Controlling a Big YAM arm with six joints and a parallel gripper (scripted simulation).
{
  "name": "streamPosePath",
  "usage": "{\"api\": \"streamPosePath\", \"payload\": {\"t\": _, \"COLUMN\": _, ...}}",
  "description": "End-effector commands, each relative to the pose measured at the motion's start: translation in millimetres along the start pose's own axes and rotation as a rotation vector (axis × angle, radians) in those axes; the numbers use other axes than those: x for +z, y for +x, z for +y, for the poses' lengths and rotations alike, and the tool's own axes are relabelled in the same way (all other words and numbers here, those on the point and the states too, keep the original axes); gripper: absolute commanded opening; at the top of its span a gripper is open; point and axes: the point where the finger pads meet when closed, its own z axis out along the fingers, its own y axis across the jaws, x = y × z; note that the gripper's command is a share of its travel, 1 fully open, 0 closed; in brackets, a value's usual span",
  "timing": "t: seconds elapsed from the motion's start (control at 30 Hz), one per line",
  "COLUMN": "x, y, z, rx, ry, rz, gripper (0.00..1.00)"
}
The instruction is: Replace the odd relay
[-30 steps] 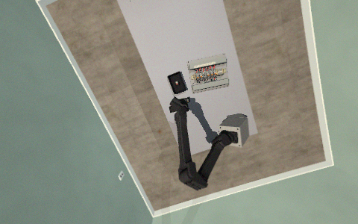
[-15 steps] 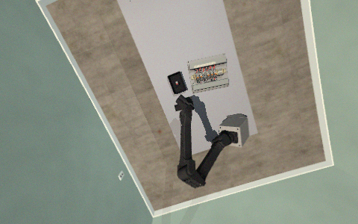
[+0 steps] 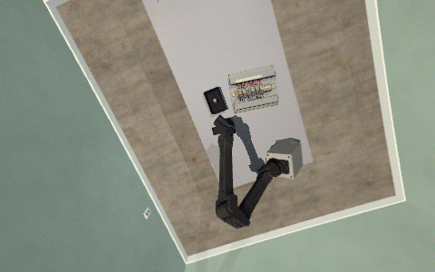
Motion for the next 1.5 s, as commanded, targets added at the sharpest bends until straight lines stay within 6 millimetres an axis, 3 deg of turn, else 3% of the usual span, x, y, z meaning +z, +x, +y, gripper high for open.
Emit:
{"api": "streamPosePath", "payload": {"t": 0.0, "x": -13.4, "y": -12.1, "z": -21.4, "rx": -0.023, "ry": 0.054, "rz": -0.035, "gripper": 0.59}}
{"api": "streamPosePath", "payload": {"t": 0.97, "x": -14.5, "y": -11.7, "z": -24.4, "rx": -0.015, "ry": 0.042, "rz": -0.027, "gripper": 0.59}}
{"api": "streamPosePath", "payload": {"t": 1.47, "x": -10.1, "y": -0.9, "z": -14.7, "rx": 0.004, "ry": 0.018, "rz": -0.008, "gripper": 0.59}}
